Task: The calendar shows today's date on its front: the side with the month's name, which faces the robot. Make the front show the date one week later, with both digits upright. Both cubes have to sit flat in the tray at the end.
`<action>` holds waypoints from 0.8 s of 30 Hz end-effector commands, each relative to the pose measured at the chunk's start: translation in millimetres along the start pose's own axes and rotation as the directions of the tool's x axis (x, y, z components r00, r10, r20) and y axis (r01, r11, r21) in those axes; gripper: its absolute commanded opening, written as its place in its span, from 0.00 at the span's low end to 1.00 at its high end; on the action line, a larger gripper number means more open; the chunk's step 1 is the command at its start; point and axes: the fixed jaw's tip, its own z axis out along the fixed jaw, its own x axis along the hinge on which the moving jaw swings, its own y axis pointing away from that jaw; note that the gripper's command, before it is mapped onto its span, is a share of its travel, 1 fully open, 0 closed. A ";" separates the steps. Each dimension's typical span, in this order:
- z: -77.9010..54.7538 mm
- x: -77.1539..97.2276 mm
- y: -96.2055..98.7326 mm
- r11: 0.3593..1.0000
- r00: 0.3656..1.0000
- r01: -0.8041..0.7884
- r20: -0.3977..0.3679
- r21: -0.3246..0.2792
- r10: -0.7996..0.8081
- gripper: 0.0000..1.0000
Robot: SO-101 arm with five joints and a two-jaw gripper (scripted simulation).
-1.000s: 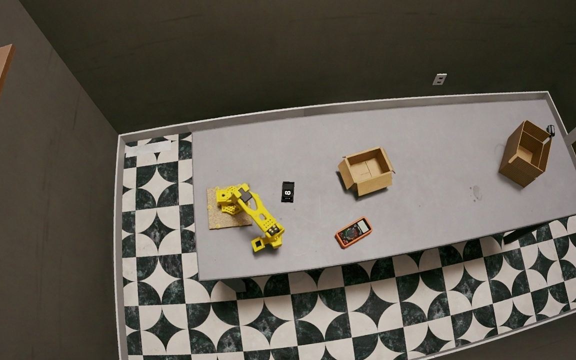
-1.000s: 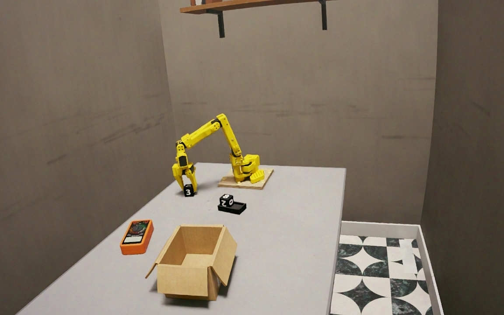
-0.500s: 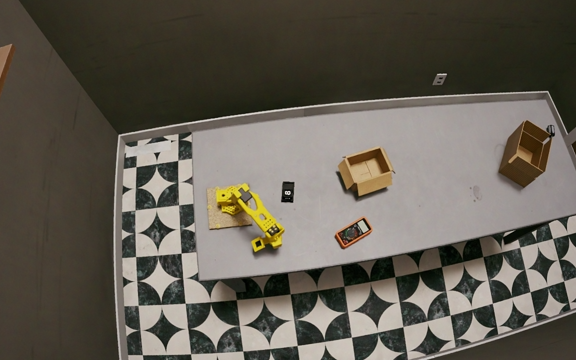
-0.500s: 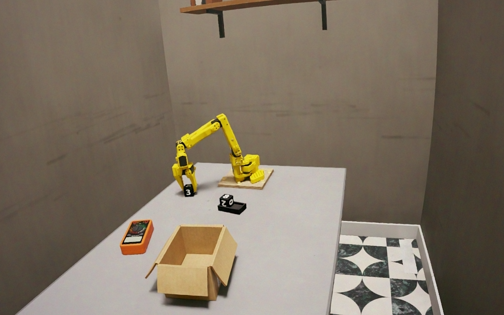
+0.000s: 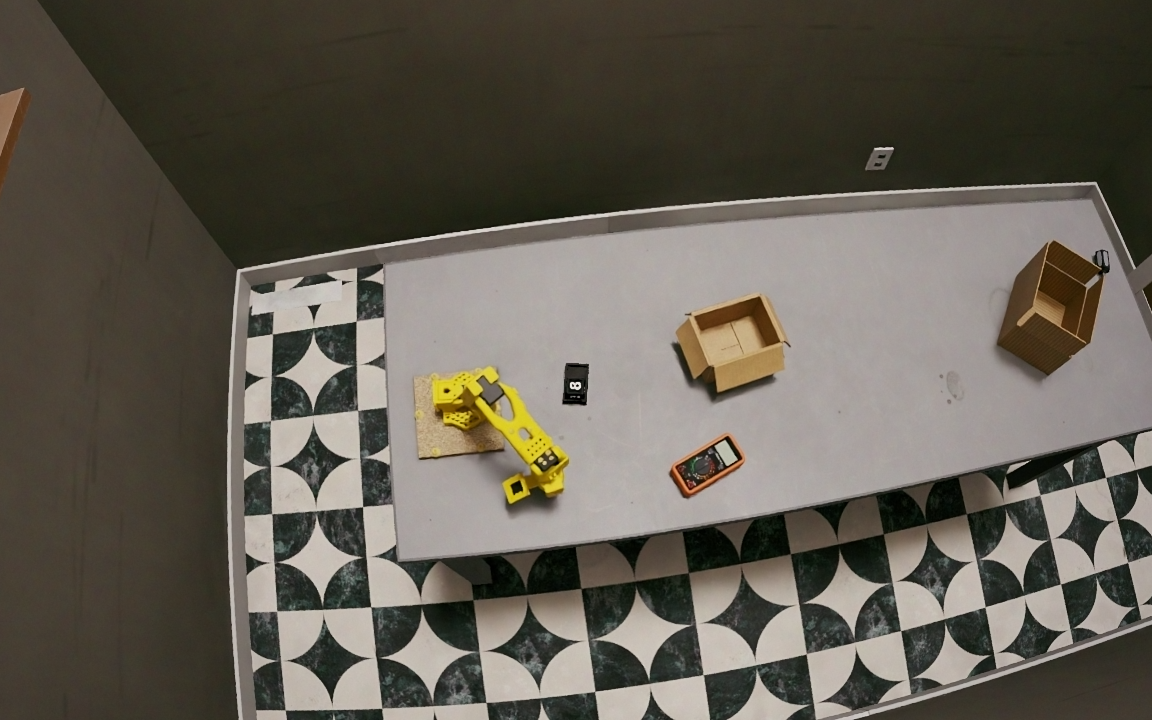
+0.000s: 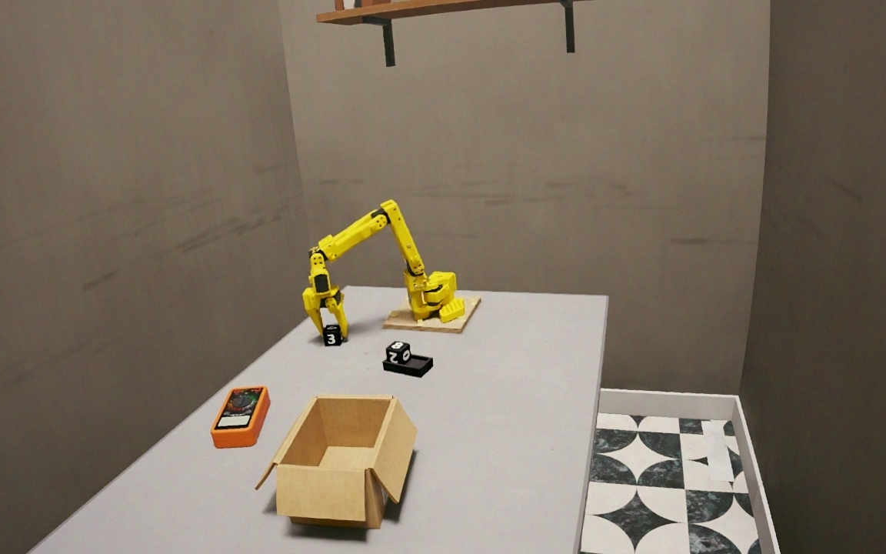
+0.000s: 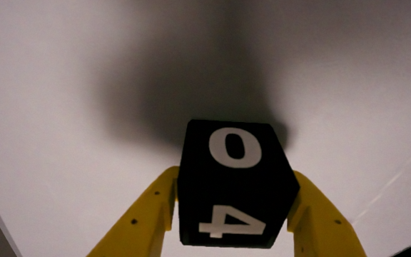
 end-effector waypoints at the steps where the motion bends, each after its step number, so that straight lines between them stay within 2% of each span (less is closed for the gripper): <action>1: 4.3 -2.8 -2.8 1.000 1.000 0.003 0.006 0.019 -0.003 0.26; 13: 4.3 -2.8 -2.8 1.000 1.000 0.003 0.006 0.019 -0.003 0.35; 24: 3.8 -2.8 -2.7 1.000 1.000 0.003 0.006 0.019 -0.003 0.36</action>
